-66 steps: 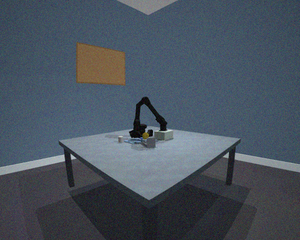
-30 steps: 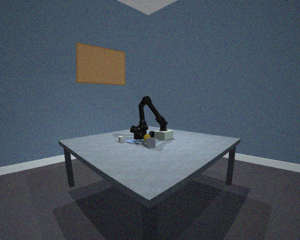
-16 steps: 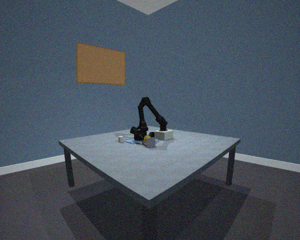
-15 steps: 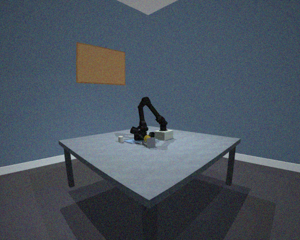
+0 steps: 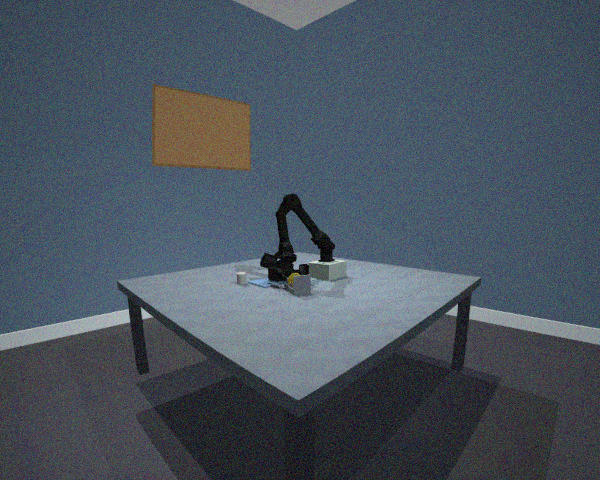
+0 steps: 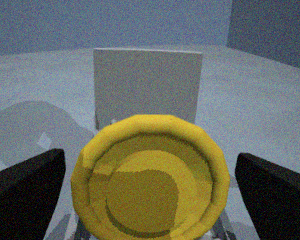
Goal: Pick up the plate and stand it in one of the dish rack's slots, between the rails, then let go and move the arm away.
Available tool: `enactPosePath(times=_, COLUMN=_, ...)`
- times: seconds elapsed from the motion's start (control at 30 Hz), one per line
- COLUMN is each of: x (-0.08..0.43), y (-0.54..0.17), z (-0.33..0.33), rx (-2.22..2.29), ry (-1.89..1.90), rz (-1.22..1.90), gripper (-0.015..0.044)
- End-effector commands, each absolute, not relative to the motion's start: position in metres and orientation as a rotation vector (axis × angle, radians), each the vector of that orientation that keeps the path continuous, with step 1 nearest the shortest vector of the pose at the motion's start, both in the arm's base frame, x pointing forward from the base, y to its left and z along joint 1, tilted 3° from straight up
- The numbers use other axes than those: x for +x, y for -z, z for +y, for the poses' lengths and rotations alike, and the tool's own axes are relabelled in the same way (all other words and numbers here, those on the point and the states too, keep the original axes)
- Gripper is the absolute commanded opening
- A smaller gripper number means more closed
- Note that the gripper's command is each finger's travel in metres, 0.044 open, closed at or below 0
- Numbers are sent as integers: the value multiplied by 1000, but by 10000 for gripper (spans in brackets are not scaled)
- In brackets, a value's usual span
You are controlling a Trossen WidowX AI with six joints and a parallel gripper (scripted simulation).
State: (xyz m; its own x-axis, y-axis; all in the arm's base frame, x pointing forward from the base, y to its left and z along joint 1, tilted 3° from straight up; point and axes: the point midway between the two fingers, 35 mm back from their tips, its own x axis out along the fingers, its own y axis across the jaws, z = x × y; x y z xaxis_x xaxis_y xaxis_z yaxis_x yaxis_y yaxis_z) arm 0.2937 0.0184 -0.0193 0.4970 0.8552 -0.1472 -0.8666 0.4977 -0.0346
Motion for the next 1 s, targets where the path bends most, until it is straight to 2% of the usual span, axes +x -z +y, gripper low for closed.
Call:
enactPosePath(times=0.0, x=294, y=19, z=18, rx=-109, ry=-1045, rz=116, gripper=400)
enactPosePath(times=0.17, x=295, y=12, z=18, rx=-109, ry=-1045, rz=114, gripper=400)
enactPosePath(times=0.53, x=301, y=-94, z=20, rx=-105, ry=-1048, rz=94, gripper=400)
enactPosePath(times=0.67, x=302, y=-96, z=20, rx=-99, ry=-1041, rz=115, gripper=400)
enactPosePath(times=0.97, x=319, y=-93, z=11, rx=-22, ry=-937, rz=395, gripper=400)
